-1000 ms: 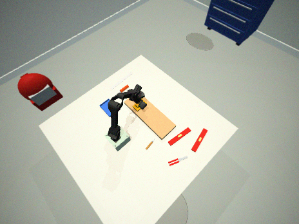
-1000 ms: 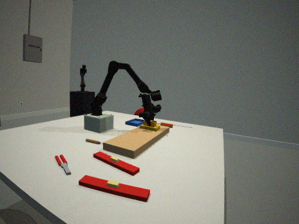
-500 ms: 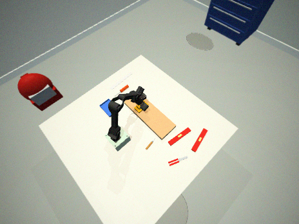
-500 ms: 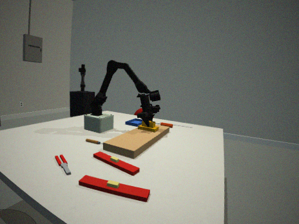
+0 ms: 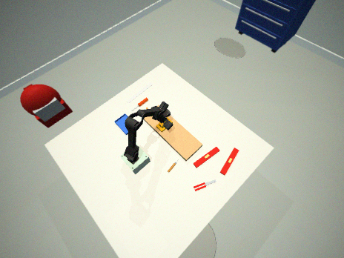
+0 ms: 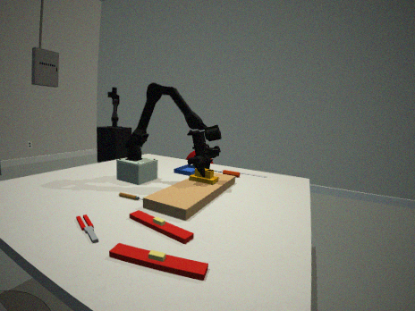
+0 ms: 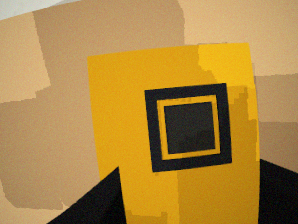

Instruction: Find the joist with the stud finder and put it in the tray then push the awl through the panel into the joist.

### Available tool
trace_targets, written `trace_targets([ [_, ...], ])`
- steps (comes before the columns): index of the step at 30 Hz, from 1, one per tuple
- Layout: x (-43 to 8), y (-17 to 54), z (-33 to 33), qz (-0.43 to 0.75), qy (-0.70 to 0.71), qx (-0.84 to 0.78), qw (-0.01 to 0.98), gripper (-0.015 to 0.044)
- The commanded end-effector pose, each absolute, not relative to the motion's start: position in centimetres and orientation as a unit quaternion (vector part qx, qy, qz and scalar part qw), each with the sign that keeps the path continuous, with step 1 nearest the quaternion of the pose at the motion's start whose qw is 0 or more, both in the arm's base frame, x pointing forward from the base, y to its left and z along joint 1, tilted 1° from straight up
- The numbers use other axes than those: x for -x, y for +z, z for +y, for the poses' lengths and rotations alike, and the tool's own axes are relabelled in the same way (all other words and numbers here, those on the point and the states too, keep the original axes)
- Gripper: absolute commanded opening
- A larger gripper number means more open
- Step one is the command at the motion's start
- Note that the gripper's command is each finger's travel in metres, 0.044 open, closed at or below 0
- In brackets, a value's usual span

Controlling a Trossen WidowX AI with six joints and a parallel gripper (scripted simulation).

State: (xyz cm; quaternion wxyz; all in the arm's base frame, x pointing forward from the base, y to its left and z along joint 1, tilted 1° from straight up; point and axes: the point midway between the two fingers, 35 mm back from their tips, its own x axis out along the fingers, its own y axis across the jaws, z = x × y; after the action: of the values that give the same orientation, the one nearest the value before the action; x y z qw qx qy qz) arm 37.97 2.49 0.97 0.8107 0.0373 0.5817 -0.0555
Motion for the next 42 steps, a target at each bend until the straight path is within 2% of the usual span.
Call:
trace_targets([
  [1, -37.7, 0.9, 1.8, 0.583, -0.056, -0.036, 0.81, 0.0],
  [42, -36.8, 0.9, -4.4, 0.583, -0.058, -0.034, 0.81, 0.0],
])
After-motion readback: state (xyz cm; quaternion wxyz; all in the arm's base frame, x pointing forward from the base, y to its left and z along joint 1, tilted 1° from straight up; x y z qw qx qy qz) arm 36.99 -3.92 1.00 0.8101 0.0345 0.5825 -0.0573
